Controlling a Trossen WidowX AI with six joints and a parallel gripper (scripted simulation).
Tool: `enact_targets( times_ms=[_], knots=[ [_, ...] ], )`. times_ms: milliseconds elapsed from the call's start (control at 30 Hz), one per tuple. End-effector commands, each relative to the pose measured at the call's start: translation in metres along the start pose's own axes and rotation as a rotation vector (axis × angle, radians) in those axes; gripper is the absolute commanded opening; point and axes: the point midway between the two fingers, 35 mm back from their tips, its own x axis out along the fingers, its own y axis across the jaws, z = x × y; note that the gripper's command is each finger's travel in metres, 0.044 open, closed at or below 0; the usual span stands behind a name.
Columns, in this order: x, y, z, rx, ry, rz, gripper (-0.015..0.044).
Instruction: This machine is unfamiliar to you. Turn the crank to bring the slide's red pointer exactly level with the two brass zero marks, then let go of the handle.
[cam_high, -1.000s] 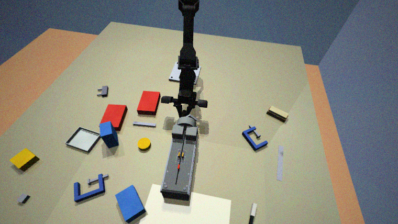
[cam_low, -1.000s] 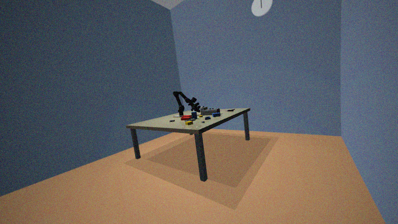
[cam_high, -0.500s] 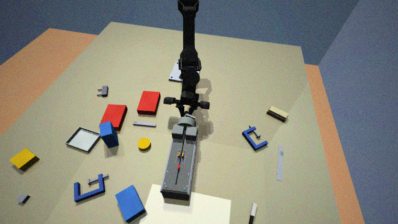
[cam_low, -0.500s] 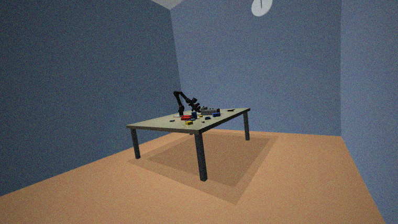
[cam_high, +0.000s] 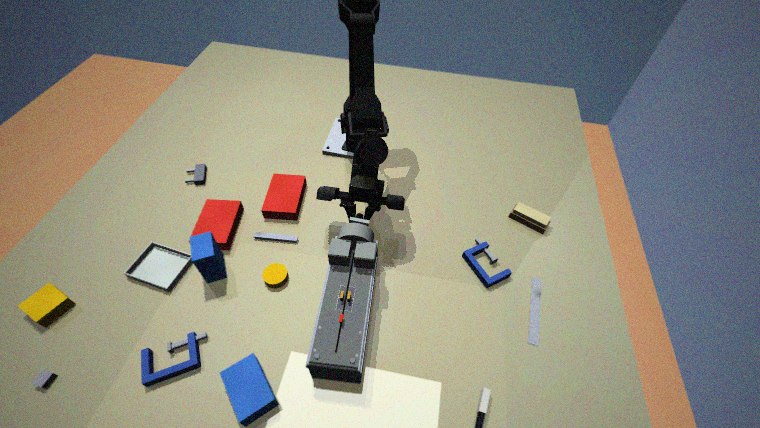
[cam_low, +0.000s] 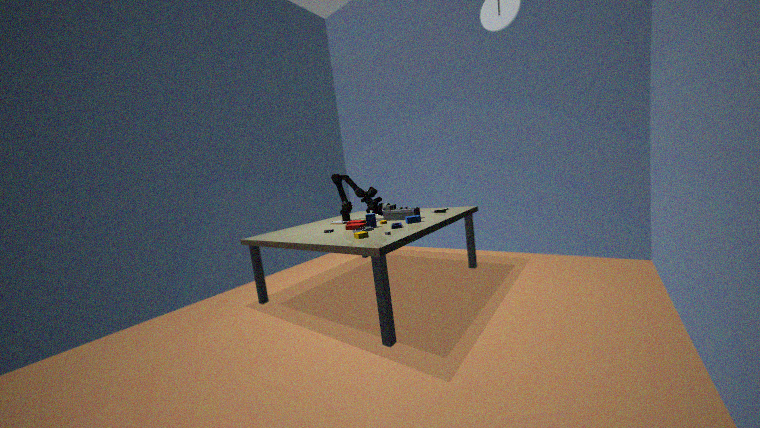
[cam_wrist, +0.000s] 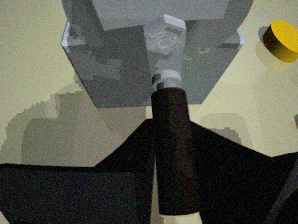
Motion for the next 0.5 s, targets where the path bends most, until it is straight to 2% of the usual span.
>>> enact_targets(
  times_ms=[0, 467],
  knots=[
    [0.0008, 0.0092, -0.0009, -0.007, 0.007, 0.025, 0.0000],
    [-0.0010, 0.0159, 0.0007, -0.007, 0.007, 0.025, 0.0000]
  ],
)
